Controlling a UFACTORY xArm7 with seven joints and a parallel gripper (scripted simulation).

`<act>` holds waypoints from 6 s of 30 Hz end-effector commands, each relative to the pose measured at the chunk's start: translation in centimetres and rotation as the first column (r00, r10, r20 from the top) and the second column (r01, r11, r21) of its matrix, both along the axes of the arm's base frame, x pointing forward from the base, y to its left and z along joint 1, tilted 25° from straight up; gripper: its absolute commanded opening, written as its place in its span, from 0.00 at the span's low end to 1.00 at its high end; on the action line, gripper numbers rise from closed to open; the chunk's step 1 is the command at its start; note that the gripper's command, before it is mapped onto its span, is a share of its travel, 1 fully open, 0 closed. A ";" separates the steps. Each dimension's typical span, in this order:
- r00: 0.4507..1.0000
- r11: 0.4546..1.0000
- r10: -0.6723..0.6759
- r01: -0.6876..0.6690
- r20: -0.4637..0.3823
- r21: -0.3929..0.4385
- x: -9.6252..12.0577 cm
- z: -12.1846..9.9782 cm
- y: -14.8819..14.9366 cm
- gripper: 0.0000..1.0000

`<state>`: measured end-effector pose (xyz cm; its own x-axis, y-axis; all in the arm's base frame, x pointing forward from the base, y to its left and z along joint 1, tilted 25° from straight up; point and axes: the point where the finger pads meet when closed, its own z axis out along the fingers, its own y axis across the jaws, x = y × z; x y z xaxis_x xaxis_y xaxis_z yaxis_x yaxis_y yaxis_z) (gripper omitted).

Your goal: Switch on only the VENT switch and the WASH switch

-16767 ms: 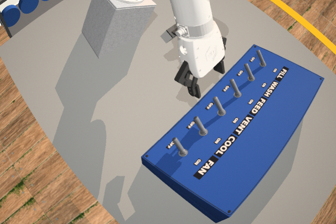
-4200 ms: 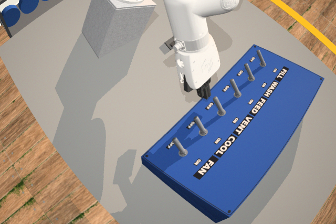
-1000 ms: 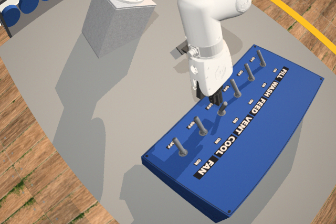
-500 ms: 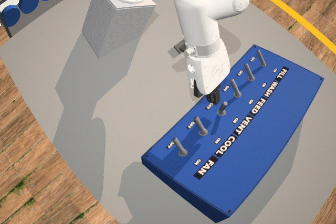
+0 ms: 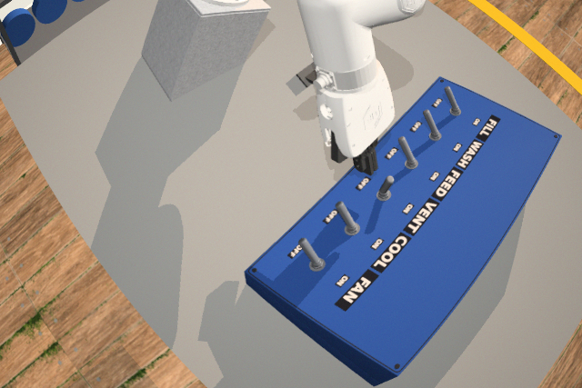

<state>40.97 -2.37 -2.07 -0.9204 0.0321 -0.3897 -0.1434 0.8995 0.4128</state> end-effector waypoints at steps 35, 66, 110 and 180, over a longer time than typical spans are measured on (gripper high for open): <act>1.000 1.000 0.005 -0.005 0.002 0.012 -5.7 12.5 3.9 0.00; 1.000 1.000 -0.003 0.003 0.003 -0.003 -8.3 13.7 8.2 0.00; 1.000 1.000 -0.002 0.002 0.003 -0.002 -6.2 9.2 10.7 0.00; 1.000 1.000 -0.002 0.002 0.003 -0.002 -3.9 4.4 13.3 0.00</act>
